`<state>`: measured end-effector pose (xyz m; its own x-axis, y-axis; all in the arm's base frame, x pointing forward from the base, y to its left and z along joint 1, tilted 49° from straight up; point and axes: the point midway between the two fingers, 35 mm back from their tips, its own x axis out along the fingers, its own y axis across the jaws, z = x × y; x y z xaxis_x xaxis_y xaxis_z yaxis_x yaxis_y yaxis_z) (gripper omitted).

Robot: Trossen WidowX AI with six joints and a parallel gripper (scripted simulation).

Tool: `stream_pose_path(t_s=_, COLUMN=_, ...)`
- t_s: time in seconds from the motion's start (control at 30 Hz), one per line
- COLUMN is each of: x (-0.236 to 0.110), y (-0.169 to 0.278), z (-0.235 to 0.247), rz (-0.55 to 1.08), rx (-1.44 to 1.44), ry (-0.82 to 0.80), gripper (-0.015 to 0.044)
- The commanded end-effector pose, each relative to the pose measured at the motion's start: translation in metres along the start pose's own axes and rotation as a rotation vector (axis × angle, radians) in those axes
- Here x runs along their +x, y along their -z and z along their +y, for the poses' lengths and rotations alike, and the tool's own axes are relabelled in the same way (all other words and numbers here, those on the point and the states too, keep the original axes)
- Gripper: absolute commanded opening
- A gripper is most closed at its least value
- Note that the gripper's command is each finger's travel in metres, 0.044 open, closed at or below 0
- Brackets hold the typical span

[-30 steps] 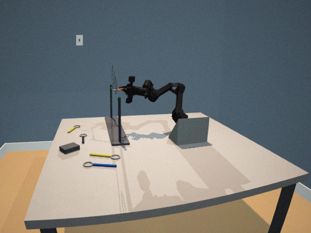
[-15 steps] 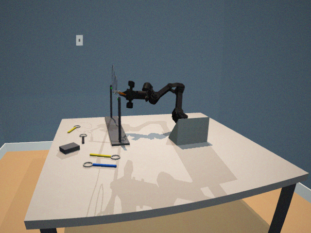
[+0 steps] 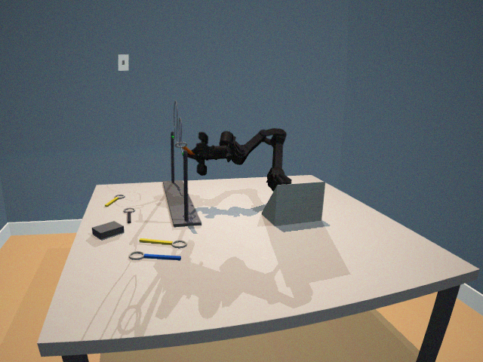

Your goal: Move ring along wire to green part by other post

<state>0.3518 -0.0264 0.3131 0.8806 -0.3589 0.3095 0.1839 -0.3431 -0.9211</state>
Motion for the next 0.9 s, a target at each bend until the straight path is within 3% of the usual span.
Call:
stream_pose_path(t_s=0.0, x=0.003, y=-0.001, z=0.016, rz=-0.036, rx=0.071, ry=-0.042, gripper=-0.015)
stream_pose_path(t_s=0.87, x=-0.007, y=-0.011, z=0.065, rz=-0.014, rx=0.366, ry=-0.189, gripper=-0.015)
